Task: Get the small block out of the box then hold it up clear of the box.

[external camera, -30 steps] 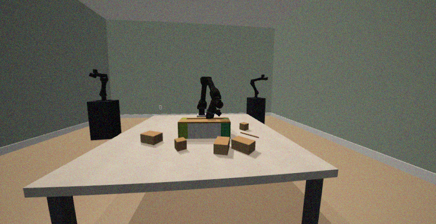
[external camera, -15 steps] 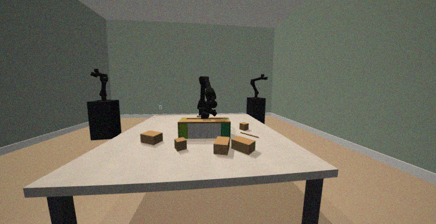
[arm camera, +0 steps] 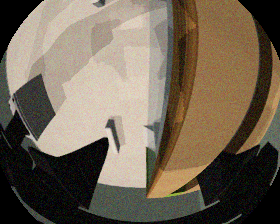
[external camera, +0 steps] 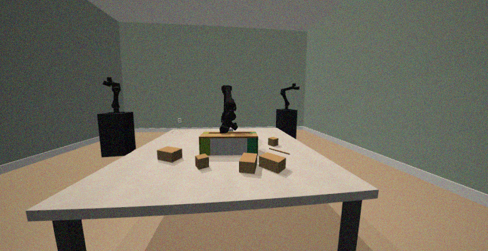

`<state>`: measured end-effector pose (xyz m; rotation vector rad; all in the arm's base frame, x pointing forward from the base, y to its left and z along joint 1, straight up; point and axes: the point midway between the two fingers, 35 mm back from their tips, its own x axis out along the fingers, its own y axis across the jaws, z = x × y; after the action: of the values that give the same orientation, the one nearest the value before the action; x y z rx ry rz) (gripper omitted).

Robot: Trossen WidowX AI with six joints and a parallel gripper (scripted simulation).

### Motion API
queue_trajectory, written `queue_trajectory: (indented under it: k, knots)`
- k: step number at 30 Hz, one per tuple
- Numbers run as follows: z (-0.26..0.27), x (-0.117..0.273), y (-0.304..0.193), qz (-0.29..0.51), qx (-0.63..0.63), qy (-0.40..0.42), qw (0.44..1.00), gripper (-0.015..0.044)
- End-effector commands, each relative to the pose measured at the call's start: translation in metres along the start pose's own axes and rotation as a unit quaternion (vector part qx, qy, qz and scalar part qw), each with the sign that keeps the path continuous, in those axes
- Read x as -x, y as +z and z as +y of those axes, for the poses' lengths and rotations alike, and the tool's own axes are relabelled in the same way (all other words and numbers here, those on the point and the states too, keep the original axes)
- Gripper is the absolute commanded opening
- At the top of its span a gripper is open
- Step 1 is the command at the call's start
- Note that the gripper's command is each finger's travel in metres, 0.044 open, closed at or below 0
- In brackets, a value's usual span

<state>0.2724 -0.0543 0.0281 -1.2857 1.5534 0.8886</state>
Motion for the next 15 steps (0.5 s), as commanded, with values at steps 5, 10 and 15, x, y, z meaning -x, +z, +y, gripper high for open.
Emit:
queue_trajectory:
  k: [5, 10, 15]
  knots:
    - [0.0, -0.006, -0.02, 0.002, 0.0, -0.002, 1.0, 0.04]
    - [0.0, -0.01, -0.032, 0.003, 0.0, -0.002, 1.0, 0.04]
    - [0.0, -0.015, -0.043, 0.003, 0.0, -0.002, 1.0, 0.04]
